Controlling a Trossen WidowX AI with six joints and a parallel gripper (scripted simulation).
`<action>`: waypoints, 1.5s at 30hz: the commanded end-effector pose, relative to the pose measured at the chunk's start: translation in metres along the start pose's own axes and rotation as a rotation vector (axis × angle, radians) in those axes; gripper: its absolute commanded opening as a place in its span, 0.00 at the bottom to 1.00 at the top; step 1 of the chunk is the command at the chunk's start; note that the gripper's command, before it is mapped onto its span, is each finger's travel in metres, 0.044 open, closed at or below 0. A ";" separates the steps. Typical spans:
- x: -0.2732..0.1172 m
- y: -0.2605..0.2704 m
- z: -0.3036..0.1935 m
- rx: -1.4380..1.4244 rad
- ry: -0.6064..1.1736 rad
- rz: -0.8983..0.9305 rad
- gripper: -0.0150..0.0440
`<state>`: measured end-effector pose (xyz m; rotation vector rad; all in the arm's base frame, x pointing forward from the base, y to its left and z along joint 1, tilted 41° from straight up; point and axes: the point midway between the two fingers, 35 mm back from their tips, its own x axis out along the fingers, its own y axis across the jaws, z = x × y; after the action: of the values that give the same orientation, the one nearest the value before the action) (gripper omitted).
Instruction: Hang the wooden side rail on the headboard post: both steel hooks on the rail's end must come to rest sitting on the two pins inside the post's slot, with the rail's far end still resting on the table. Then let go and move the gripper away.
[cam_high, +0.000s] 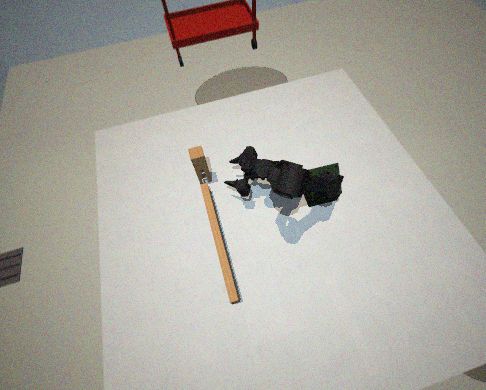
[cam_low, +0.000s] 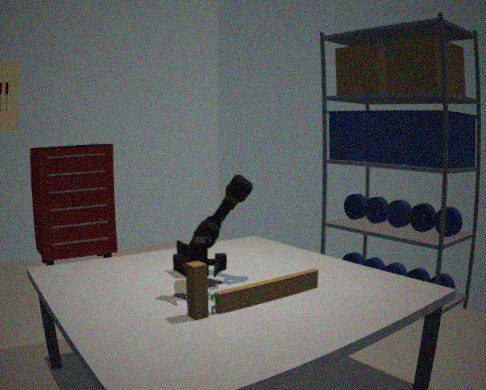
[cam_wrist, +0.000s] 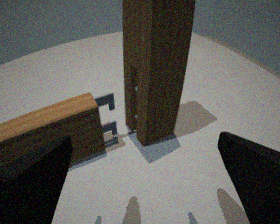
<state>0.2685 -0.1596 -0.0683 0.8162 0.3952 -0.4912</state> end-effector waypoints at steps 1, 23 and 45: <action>-0.001 -0.001 -0.001 0.007 -0.001 -0.004 1.00; 0.043 0.019 0.029 0.154 0.146 -0.232 1.00; 0.024 0.054 0.056 0.262 0.237 -0.437 1.00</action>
<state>0.3265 -0.1775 -0.0148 1.0465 0.7443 -0.8579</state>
